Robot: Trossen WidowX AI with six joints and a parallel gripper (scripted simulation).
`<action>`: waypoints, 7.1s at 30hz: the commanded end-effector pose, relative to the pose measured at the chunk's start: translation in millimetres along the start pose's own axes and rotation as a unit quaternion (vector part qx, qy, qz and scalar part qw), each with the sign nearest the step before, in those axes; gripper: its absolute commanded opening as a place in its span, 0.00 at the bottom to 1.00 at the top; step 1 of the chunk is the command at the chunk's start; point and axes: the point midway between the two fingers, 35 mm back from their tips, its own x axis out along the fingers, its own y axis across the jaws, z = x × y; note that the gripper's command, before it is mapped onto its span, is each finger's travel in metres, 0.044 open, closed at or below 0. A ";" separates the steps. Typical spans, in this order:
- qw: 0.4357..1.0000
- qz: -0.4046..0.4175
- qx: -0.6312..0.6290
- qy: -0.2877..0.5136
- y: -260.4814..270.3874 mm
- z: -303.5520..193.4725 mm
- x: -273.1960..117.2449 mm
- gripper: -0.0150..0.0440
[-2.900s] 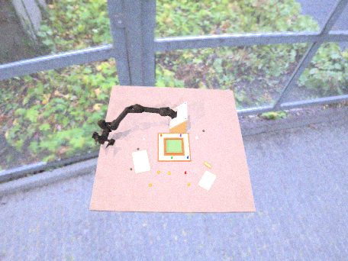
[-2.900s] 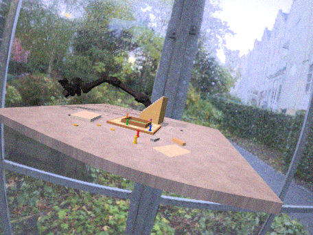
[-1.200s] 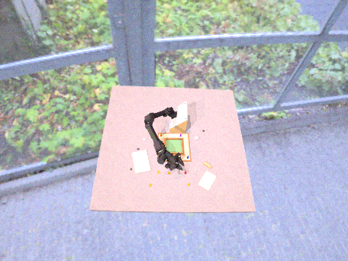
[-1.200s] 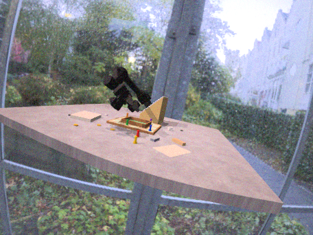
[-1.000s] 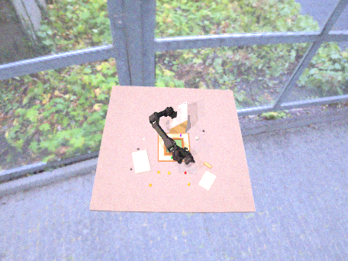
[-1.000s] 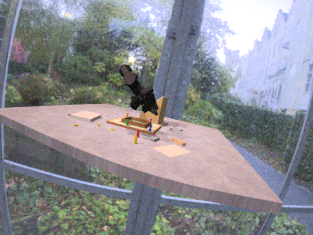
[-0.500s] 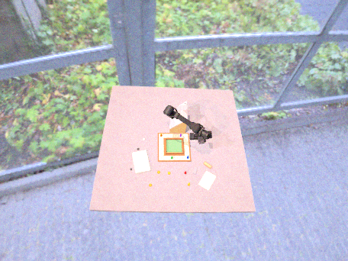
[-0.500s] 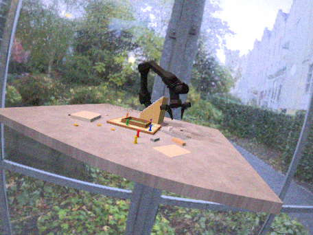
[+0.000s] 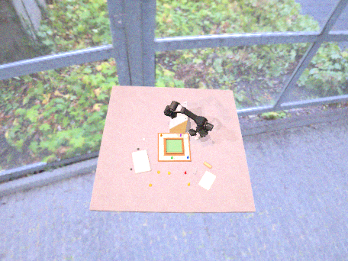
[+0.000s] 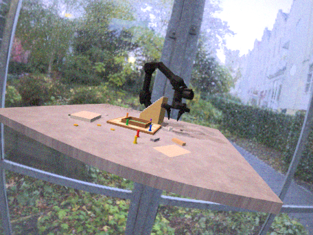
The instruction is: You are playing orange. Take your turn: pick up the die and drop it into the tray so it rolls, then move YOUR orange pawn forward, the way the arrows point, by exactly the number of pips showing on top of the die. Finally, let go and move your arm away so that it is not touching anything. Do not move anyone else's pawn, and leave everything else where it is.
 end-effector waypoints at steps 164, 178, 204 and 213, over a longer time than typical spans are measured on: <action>0.755 0.225 -0.521 -0.329 -256.9 1.7 -50.1 0.25; 0.755 0.222 -0.523 -0.327 -255.9 0.1 -47.5 0.25; 0.766 0.220 -0.527 -0.296 -250.5 0.7 -80.7 1.00; 0.823 -0.009 -0.567 0.011 -232.8 9.0 -38.2 1.00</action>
